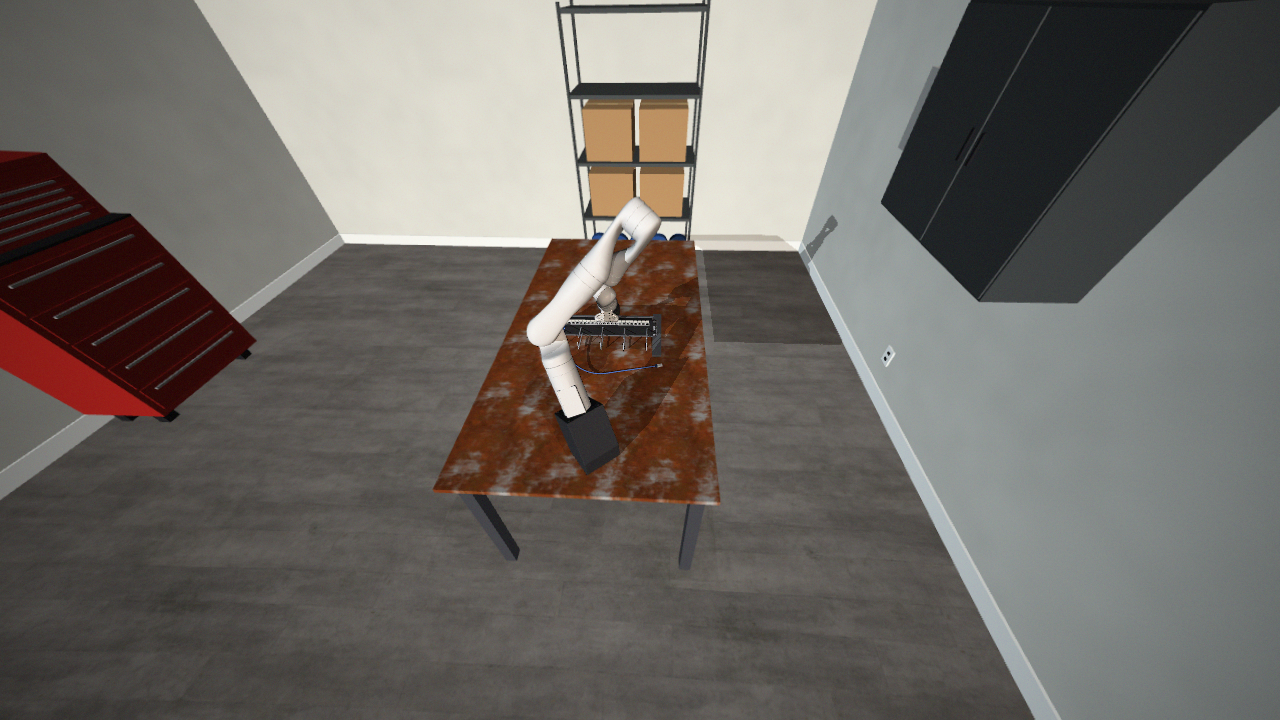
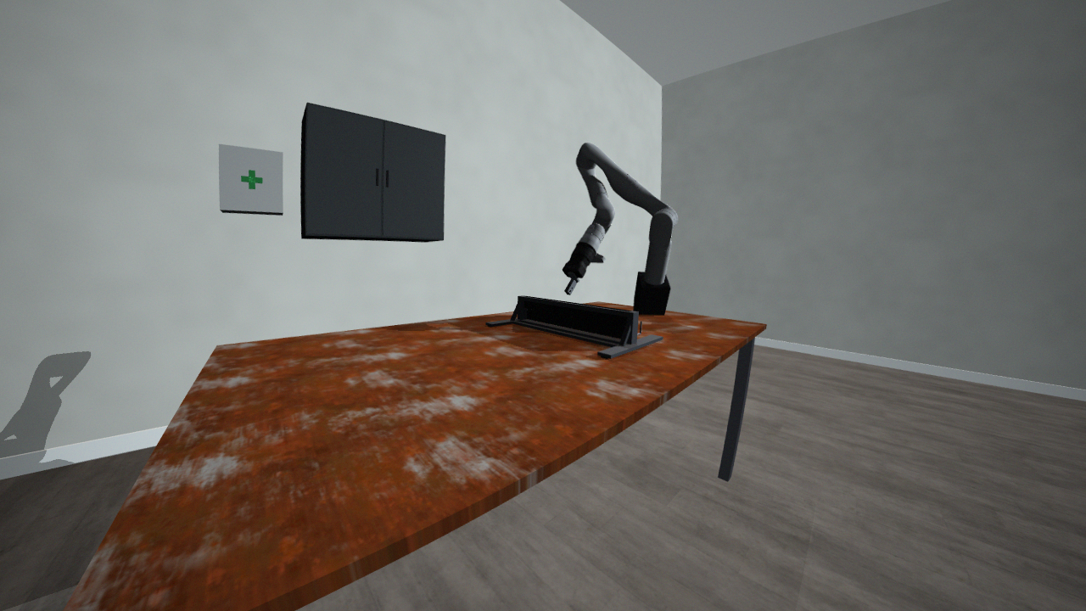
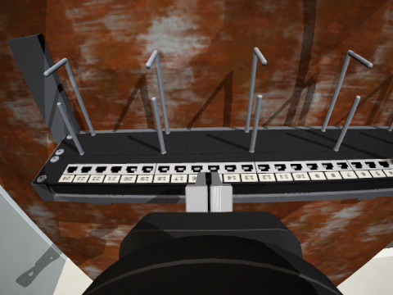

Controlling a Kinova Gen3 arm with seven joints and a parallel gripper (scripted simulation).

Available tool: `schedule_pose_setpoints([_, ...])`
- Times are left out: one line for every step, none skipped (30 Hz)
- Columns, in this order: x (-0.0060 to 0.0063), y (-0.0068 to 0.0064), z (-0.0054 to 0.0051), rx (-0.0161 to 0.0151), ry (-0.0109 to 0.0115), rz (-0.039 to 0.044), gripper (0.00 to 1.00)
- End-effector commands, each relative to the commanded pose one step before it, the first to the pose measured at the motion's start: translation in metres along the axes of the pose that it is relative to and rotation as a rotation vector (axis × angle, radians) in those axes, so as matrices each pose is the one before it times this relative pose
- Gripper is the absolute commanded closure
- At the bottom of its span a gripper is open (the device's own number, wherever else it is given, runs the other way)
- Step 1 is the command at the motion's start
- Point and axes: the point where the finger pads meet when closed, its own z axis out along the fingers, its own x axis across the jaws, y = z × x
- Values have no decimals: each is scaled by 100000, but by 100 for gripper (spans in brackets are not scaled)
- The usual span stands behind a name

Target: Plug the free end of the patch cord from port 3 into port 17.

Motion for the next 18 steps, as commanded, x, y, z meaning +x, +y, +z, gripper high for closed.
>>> schedule_pose_setpoints([-26, 53, -16, -101, -74, -64, 100])
schedule_pose_setpoints([0, 0, 0, 0, 0, 0, 100])
schedule_pose_setpoints([0, 0, 0, 0, 0, 0, 100])
schedule_pose_setpoints([0, 0, 0, 0, 0, 0, 100])
schedule_pose_setpoints([0, 0, 0, 0, 0, 0, 100])
schedule_pose_setpoints([0, 0, -1, 0, 0, 0, 100])
schedule_pose_setpoints([0, 0, -7, 0, 0, 0, 100])
schedule_pose_setpoints([0, 0, -19, 0, 0, 0, 100])
schedule_pose_setpoints([0, 0, -35, 0, 0, 0, 100])
schedule_pose_setpoints([0, 0, -56, -1, 0, 0, 100])
schedule_pose_setpoints([0, 0, -80, 0, 0, 0, 100])
schedule_pose_setpoints([0, 0, -108, 0, 0, 0, 100])
schedule_pose_setpoints([0, -1, -138, 1, -1, -1, 100])
schedule_pose_setpoints([0, 1, -167, -1, 0, 0, 100])
schedule_pose_setpoints([0, 0, -199, 0, 0, 0, 100])
schedule_pose_setpoints([0, 0, -232, 1, 0, 0, 100])
schedule_pose_setpoints([0, 0, -263, -1, 0, 0, 100])
schedule_pose_setpoints([0, 0, -294, 0, 0, 0, 100])
